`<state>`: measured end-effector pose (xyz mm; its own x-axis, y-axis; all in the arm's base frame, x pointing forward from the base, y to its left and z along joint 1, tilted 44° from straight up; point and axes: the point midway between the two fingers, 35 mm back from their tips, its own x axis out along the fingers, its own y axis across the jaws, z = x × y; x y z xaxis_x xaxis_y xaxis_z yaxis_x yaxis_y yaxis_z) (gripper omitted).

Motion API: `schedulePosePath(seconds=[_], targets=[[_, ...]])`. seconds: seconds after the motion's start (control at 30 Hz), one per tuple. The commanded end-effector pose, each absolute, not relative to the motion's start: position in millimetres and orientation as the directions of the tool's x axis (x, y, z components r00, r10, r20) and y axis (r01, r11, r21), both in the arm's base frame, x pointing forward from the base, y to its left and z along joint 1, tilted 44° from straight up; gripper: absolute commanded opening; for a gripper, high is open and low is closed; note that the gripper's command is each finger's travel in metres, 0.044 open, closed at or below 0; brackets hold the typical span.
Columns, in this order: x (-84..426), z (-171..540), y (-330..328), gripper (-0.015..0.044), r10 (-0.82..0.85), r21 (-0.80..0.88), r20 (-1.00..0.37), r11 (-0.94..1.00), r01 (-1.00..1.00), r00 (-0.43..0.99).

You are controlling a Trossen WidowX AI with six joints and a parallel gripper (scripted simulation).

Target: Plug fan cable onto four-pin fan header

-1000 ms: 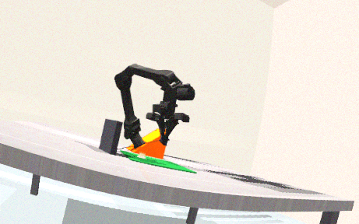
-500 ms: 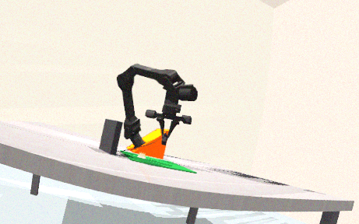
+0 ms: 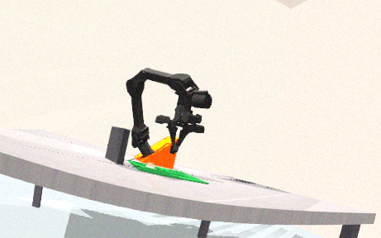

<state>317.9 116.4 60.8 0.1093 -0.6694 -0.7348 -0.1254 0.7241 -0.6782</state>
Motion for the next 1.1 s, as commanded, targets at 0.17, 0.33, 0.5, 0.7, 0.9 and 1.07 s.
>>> schedulePosePath(seconds=[0.17, 0.33, 0.5, 0.7, 0.9, 1.07], targets=[[323, 61, 118, 0.0000, -0.677, -0.646, -0.730, 0.638, -0.419, 0.093], [325, 61, 119, 0.0000, -0.684, -0.601, -0.725, 0.569, -0.562, 0.083], [325, 61, 119, 0.0000, -0.685, -0.593, -0.724, 0.558, -0.581, 0.081], [325, 56, 117, 0.0000, -0.661, -0.576, -0.746, 0.578, -0.578, 0.082], [325, 48, 115, 0.0000, -0.619, -0.546, -0.781, 0.609, -0.574, 0.086], [325, 43, 114, 0.0000, -0.582, -0.522, -0.808, 0.633, -0.572, 0.092]])
